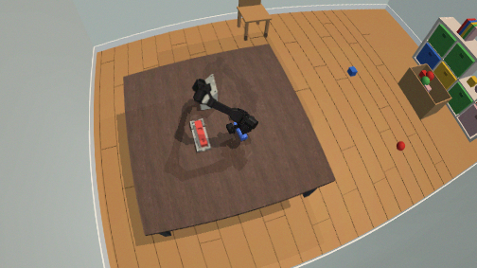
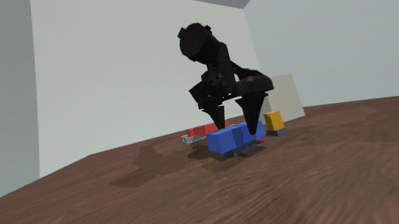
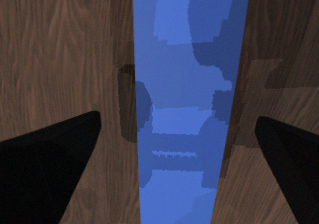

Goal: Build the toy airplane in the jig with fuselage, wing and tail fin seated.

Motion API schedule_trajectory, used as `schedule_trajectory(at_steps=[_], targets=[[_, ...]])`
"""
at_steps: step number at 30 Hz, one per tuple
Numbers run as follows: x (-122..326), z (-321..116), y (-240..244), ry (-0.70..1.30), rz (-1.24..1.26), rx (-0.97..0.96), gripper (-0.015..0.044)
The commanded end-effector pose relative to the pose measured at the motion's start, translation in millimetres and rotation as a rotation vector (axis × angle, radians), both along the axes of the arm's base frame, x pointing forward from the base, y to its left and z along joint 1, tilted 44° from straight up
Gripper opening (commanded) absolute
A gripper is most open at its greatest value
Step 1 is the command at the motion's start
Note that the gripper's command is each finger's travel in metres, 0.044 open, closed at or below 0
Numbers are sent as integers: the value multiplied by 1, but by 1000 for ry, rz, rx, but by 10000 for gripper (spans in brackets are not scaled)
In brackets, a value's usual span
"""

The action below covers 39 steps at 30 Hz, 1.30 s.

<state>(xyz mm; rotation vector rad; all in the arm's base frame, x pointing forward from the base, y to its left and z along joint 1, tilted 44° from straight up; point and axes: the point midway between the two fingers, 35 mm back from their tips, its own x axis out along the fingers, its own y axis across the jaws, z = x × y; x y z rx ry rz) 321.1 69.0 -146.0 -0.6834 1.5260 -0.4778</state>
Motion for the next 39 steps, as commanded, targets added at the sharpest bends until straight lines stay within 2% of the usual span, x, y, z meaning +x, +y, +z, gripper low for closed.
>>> schedule_trajectory(at_steps=[1, 4, 14, 21, 26, 39], targets=[[-3, -8, -9, 10, -1, -8, 440], [-3, -8, -9, 10, -1, -9, 440], [-3, -8, -9, 10, -1, -9, 177], [-3, -8, -9, 10, -1, -9, 131], [1, -4, -4, -4, 13, 0, 0], [9, 17, 22, -21, 31, 15, 0]])
